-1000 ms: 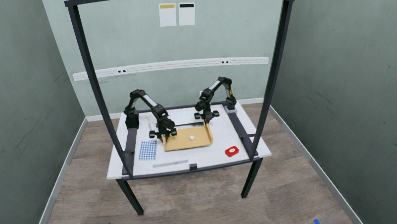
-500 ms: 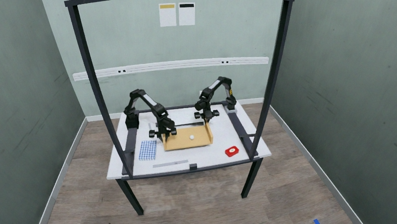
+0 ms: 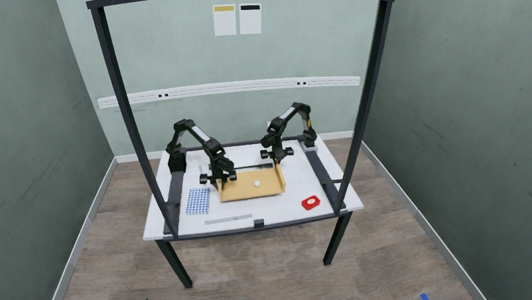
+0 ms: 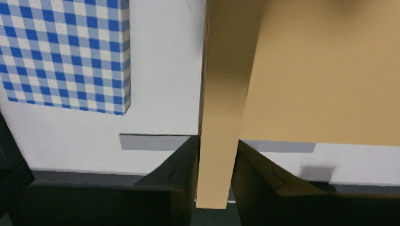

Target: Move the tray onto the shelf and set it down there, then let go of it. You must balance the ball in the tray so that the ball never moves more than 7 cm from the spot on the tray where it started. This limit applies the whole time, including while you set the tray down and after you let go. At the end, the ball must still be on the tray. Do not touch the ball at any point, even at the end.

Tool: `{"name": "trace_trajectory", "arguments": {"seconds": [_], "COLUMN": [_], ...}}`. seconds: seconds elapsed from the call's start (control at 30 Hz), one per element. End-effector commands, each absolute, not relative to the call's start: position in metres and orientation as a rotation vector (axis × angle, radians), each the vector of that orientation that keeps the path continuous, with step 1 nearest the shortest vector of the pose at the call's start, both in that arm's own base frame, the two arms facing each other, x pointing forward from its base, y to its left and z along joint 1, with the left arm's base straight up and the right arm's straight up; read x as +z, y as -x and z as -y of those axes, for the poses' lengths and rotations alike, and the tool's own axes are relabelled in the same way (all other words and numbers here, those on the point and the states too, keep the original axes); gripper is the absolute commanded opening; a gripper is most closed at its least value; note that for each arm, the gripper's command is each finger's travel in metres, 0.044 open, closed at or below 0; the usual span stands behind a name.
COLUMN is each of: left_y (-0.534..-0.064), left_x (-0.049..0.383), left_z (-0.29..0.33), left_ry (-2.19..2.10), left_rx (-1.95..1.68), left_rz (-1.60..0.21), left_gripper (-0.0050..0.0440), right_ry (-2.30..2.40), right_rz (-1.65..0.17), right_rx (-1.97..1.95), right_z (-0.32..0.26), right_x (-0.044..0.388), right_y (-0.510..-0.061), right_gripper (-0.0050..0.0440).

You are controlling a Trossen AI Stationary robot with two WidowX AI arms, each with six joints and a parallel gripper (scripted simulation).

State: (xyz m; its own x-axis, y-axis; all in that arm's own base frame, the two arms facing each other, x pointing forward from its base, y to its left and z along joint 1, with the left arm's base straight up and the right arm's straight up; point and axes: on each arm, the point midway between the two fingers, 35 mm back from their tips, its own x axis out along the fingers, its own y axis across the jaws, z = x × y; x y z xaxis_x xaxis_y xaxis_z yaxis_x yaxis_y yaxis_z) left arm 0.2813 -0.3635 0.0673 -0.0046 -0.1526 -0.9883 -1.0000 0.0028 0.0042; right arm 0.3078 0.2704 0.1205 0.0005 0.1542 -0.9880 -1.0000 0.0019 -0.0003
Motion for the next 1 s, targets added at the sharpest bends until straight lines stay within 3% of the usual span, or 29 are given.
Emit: {"name": "trace_trajectory", "arguments": {"seconds": [0.0, 0.97], "left_y": [-0.292, -0.292], "left_x": [0.098, 0.091], "left_z": [0.366, 0.337], "left_ry": [1.392, 1.38], "left_rx": [1.063, 1.077], "left_rz": [-1.316, -1.316], "left_gripper": [0.0074, 0.0074], "right_ry": [1.092, 1.084], "right_rz": [-1.003, -1.019], "right_rx": [1.251, 1.265], "right_z": [-0.272, -0.246], "right_x": [0.148, 0.141], "right_y": [-0.315, -0.307], "right_gripper": [0.0073, 0.0073]}}
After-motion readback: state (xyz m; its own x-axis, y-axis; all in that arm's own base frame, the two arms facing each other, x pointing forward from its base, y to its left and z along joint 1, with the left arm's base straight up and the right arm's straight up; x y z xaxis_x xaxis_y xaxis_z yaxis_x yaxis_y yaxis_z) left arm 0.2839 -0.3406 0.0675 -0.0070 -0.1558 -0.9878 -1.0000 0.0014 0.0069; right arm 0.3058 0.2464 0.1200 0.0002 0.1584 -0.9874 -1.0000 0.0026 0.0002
